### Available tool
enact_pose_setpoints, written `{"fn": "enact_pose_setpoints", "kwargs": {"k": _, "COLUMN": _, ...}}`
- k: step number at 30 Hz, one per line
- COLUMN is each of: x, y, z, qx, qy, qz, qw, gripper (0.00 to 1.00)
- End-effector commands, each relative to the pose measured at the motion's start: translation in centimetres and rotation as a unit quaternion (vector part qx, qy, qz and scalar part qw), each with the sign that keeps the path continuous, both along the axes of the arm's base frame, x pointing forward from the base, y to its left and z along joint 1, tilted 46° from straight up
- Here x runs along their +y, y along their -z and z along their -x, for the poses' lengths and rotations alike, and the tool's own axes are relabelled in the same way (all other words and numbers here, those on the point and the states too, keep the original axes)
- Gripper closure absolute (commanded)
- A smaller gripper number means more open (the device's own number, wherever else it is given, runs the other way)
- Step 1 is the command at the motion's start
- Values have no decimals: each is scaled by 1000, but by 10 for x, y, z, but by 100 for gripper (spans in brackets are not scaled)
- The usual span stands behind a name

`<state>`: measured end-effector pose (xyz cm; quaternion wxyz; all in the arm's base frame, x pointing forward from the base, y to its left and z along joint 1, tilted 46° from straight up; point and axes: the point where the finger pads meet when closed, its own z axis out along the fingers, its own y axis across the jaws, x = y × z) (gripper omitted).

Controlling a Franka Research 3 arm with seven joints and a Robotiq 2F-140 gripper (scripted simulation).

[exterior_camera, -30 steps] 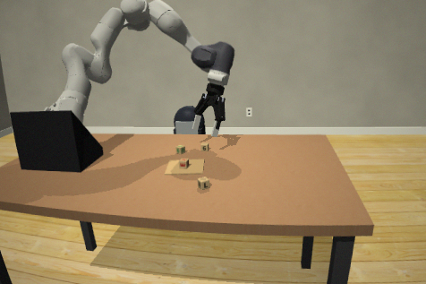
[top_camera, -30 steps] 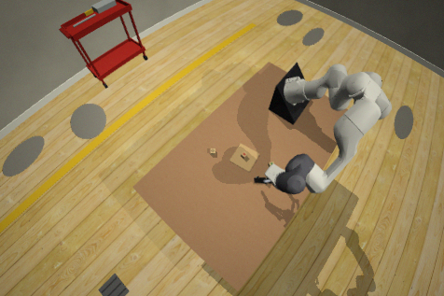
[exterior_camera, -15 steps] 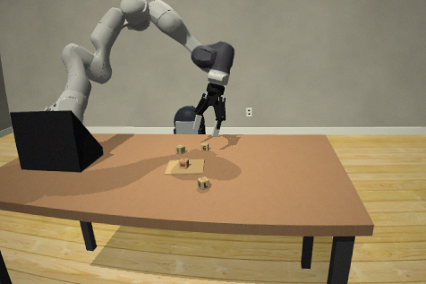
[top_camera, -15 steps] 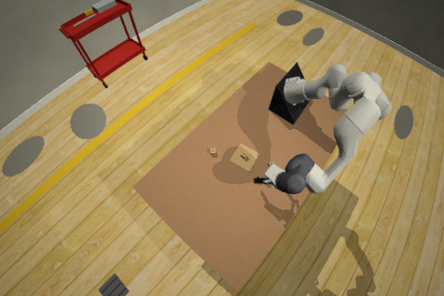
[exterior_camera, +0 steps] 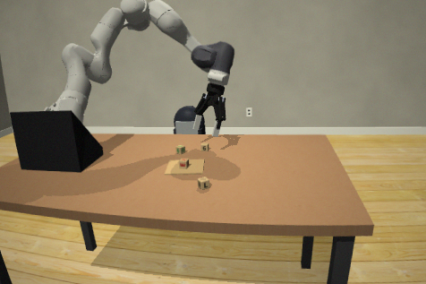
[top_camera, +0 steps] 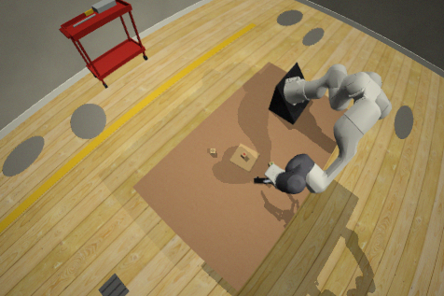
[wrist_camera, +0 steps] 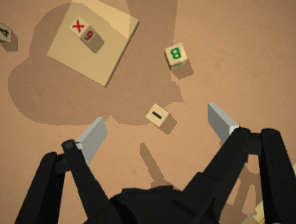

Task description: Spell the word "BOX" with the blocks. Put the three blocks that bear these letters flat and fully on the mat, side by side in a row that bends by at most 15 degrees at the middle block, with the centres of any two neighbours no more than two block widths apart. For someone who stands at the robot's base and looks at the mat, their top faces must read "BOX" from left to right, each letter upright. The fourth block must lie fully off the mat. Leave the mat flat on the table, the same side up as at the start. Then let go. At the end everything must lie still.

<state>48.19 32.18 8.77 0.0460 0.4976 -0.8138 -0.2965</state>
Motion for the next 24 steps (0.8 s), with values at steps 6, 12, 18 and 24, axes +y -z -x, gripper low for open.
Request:
{"fn": "enact_pose_setpoints", "kwargs": {"k": 6, "x": 1, "y": 0, "z": 0, "qx": 0, "qy": 1, "qz": -2, "qw": 1000, "gripper": 0}}
{"fn": "enact_pose_setpoints", "kwargs": {"k": 12, "x": 1, "y": 0, "z": 0, "qx": 0, "qy": 1, "qz": -2, "qw": 1000, "gripper": 0}}
{"fn": "enact_pose_setpoints", "kwargs": {"k": 18, "x": 1, "y": 0, "z": 0, "qx": 0, "qy": 1, "qz": -2, "qw": 1000, "gripper": 0}}
{"fn": "enact_pose_setpoints", "kwargs": {"k": 24, "x": -6, "y": 4, "z": 13, "qx": 0, "qy": 1, "qz": -2, "qw": 1000, "gripper": 0}}
